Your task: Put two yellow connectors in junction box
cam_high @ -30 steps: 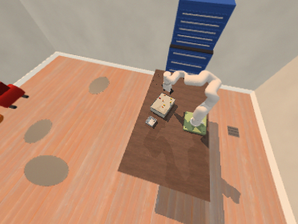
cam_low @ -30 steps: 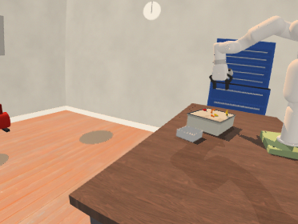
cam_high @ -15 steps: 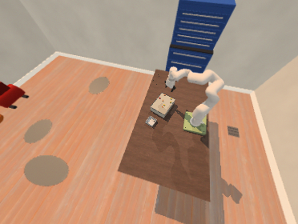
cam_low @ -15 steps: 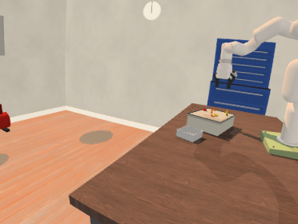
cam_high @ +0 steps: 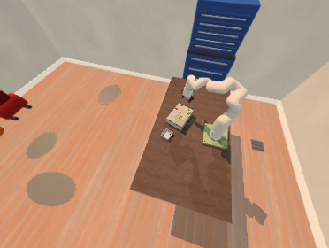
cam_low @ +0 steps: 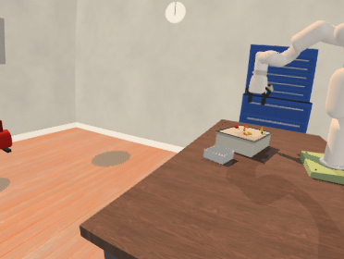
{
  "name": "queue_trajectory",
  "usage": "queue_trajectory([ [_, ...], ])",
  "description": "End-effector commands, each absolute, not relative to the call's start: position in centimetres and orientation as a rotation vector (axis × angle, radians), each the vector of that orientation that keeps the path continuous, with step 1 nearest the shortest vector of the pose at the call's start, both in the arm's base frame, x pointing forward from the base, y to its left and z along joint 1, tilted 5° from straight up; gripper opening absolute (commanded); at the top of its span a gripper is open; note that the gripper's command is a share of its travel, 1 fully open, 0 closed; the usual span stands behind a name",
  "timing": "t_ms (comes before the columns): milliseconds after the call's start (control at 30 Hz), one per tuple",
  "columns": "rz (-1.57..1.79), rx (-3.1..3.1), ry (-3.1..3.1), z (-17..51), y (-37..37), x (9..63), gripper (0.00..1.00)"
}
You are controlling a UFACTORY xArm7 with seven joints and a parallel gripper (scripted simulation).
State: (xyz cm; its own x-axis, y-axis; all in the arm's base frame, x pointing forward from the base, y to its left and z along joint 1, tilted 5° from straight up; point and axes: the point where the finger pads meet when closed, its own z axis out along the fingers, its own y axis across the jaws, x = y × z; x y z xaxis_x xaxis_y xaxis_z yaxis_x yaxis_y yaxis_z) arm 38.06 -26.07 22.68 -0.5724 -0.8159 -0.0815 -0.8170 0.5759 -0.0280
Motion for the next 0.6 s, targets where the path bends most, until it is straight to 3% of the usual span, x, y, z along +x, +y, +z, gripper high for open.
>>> queue_trajectory([
  [0, 0.016, -1.410, 2.707, 21.5, -26.0, 38.4, 1.00],
  [567, 0.011, -1.404, 2.714, 14.5, -25.7, 38.5, 1.00],
])
